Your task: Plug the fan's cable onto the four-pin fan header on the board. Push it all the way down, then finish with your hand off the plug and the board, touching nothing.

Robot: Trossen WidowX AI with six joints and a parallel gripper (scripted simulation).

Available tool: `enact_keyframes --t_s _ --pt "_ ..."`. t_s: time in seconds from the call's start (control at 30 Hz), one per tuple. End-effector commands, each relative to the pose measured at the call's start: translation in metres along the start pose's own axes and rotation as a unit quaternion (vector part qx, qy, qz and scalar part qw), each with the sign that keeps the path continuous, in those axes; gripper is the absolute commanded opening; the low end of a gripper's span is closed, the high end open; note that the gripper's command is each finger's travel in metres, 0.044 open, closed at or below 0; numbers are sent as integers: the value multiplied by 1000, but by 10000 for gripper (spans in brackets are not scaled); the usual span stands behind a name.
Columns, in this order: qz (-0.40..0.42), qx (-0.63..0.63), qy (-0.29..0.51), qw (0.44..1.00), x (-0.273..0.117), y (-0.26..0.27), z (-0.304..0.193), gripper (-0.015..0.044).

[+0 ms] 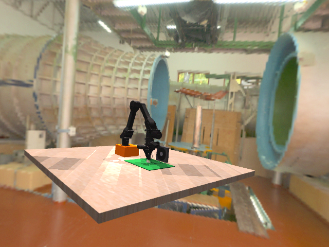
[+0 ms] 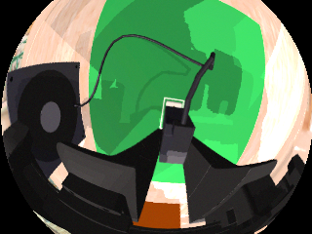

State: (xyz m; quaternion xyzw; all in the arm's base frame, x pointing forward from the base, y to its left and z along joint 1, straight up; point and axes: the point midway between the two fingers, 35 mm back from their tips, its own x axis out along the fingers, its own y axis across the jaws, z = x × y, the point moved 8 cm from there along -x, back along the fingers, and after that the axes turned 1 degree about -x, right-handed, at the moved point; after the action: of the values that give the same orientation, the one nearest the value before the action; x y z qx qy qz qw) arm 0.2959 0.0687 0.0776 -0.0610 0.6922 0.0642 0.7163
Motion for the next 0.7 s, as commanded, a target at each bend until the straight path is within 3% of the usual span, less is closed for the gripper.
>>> enact_keyframes --t_s 0.0,0.67 --pt "-2 -3 -1 1000 1 0 0 0" --pt "-2 -3 -1 1000 12 0 0 0"
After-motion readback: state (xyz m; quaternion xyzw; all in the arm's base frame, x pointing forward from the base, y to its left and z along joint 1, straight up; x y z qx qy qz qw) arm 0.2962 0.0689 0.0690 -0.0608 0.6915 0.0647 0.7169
